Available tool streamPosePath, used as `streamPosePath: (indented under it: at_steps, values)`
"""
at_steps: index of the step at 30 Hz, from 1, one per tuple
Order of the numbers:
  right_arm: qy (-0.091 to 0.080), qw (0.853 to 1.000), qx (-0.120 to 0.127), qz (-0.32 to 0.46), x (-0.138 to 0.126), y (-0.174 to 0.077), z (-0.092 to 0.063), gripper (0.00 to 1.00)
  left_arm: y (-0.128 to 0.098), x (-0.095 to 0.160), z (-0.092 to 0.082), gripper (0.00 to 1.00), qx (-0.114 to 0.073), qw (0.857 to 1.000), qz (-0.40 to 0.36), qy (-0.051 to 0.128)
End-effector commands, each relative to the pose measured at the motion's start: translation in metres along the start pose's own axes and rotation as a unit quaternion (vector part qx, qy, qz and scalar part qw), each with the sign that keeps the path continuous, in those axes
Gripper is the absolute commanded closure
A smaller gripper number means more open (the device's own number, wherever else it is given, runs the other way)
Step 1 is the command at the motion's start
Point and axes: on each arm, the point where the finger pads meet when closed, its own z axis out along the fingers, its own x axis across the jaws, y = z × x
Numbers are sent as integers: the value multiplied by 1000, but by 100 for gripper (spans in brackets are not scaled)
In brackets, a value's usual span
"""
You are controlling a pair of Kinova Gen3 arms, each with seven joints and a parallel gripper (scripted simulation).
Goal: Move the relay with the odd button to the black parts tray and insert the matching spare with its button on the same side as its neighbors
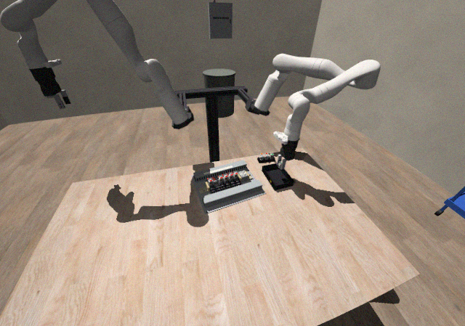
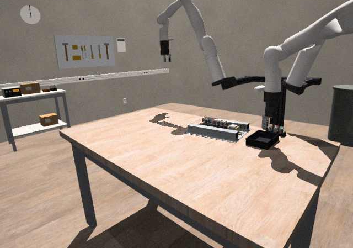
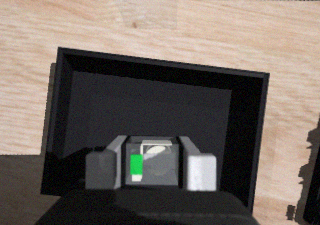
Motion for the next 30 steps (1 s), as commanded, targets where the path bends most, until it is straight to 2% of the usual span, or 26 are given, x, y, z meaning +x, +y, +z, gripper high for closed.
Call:
streamPosePath:
  at_steps: [1,22,30]
  values:
    - [0,1000,-1,0,0,0,0,0,-2,0,-1,100,0,1000,0,-1]
    - [0,1000,-1,0,0,0,0,0,-5,0,-1,100,0,1000,0,-1]
    - [0,1000,-1,0,0,0,0,0,-6,1,23,100,0,1000,0,-1]
